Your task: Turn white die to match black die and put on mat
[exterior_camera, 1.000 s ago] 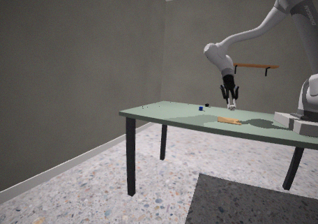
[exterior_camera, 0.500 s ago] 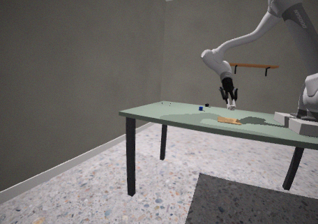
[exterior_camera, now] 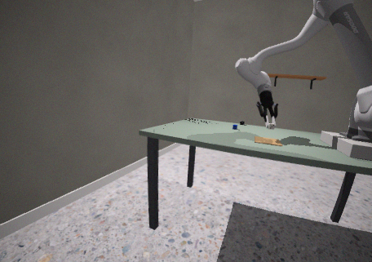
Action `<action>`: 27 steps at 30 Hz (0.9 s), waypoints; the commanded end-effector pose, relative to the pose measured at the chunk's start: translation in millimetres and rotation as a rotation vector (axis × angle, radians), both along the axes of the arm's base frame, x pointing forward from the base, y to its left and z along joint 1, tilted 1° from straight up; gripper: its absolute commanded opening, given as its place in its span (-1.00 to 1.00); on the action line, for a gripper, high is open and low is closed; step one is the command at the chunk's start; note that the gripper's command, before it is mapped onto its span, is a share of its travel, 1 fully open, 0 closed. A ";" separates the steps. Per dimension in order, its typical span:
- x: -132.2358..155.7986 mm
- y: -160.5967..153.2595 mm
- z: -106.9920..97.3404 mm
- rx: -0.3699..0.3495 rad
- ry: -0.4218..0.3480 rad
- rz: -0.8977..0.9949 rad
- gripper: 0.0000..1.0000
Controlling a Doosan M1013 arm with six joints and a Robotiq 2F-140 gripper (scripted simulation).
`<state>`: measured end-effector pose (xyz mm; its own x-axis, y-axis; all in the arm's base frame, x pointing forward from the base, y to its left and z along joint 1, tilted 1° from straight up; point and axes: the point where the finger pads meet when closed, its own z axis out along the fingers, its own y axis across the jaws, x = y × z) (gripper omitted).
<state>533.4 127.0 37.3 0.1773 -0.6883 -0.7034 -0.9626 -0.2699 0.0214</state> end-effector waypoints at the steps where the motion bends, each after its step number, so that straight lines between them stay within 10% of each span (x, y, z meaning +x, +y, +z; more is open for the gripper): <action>1: 3.9 -0.2 -0.6 0.008 -0.003 -0.003 -0.51; 27: 3.4 -0.3 -33.3 0.008 -0.003 -0.003 -0.51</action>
<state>537.5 126.9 12.0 0.1830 -0.6831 -0.7070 -0.9613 -0.2749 0.0168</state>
